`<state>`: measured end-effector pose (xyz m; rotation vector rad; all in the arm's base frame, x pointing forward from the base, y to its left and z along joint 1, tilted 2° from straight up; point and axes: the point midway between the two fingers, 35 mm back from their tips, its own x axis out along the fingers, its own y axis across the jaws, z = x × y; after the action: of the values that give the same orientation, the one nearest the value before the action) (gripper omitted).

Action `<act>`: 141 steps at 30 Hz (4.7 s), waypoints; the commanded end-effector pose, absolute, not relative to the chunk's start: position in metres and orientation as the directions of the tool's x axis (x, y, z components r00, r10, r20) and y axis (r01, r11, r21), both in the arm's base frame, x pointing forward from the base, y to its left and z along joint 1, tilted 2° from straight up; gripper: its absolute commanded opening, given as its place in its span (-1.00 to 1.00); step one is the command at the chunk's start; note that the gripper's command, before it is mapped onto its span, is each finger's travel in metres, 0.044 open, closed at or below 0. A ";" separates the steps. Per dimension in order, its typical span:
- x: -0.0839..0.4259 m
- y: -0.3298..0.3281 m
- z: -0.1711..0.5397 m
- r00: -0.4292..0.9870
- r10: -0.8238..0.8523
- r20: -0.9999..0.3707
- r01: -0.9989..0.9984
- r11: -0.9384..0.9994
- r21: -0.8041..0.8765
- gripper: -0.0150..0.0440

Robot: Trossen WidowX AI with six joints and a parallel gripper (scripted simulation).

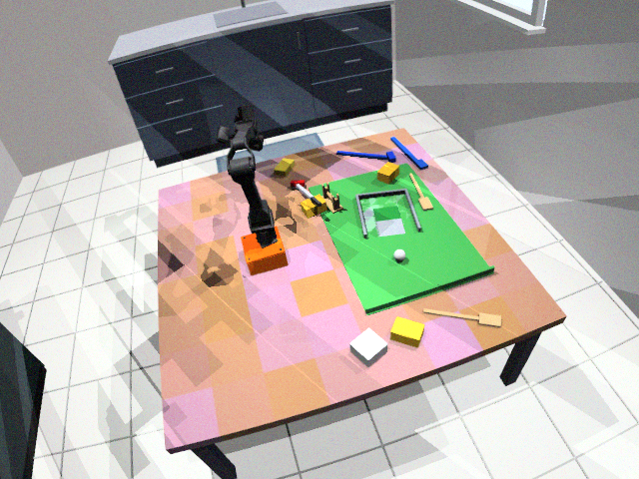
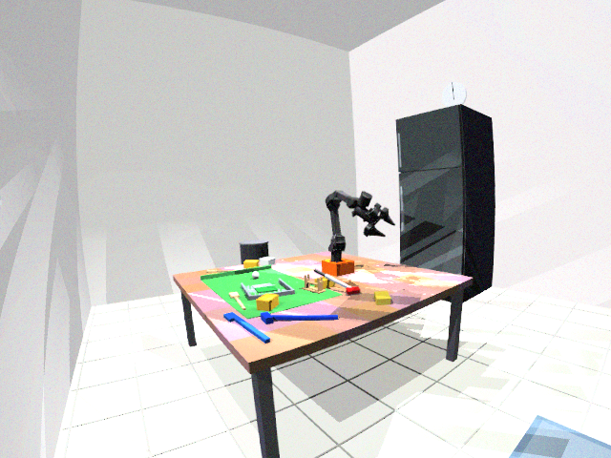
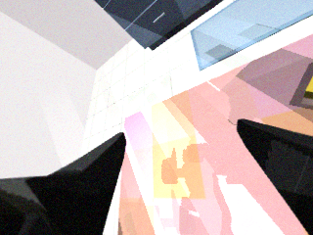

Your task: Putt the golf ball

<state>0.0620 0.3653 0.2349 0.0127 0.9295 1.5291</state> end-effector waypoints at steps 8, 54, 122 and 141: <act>0.195 0.324 0.121 0.033 0.502 -0.864 -0.957 0.266 0.118 1.00; 0.259 0.230 -0.019 -0.010 0.051 -0.999 -1.000 0.019 0.011 1.00; 0.319 0.164 0.064 -0.054 0.114 -0.992 -0.897 0.432 0.099 -0.49; 0.357 0.075 0.072 -0.086 0.246 -0.965 -0.564 0.787 0.251 -0.49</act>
<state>0.3545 0.0840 0.0698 -0.3290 1.5076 0.7119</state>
